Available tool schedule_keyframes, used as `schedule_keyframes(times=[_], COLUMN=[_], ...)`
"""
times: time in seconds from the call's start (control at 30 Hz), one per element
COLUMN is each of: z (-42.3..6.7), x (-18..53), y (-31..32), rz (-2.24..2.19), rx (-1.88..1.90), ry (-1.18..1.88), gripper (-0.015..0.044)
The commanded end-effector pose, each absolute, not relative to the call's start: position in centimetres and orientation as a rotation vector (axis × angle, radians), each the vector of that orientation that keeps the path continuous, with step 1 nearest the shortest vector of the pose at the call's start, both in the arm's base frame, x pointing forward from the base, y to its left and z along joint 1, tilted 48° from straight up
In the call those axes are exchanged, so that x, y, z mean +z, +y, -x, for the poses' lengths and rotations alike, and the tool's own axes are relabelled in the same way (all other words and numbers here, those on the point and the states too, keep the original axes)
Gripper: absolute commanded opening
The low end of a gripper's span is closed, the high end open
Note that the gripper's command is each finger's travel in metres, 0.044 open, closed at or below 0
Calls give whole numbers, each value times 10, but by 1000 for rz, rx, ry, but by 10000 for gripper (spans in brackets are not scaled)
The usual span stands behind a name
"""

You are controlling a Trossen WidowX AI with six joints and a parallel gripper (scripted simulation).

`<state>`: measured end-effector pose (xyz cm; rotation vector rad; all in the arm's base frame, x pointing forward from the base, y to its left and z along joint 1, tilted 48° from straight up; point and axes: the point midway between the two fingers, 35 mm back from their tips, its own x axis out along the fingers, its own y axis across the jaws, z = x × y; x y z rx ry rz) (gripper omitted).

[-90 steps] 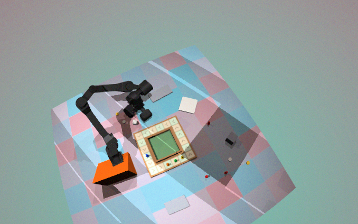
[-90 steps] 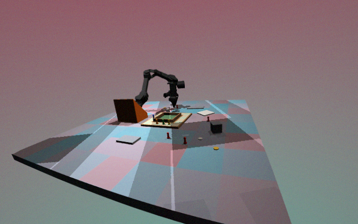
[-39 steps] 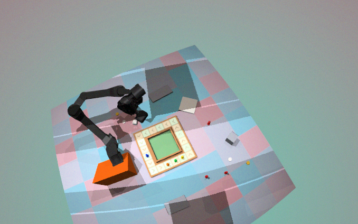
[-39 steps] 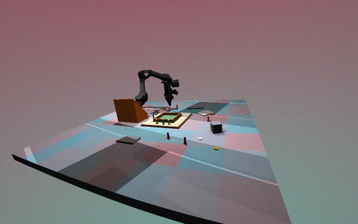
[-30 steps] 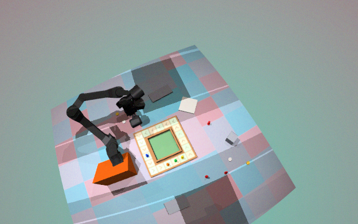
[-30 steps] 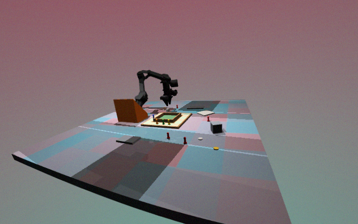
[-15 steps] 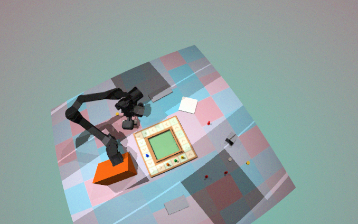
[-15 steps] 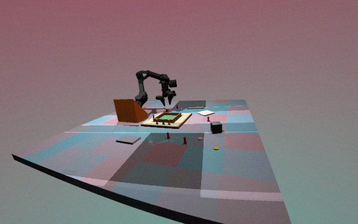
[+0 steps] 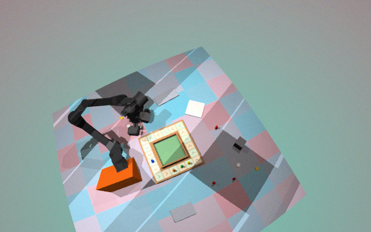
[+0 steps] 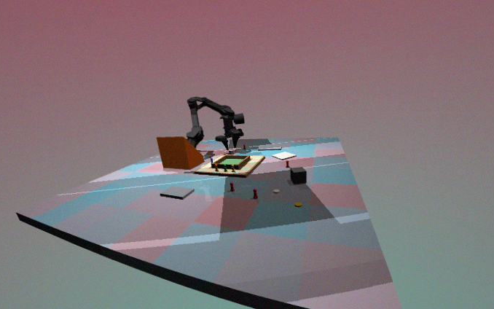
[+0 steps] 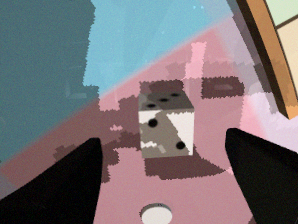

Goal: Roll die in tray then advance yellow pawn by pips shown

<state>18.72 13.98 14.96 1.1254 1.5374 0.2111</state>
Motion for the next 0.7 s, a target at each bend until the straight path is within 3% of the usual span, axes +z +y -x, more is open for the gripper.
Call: schedule_keyframes(times=[0.0,0.4,0.6,0.67], z=[-187,-189,-189,-189], x=[144,133,133,133], y=[144,157,157,157], rz=[-1124,-1127,-1127,-1127], rx=[203,206,206,206], ry=[1541,1540,1540,1540], gripper=[275,275,118,104])
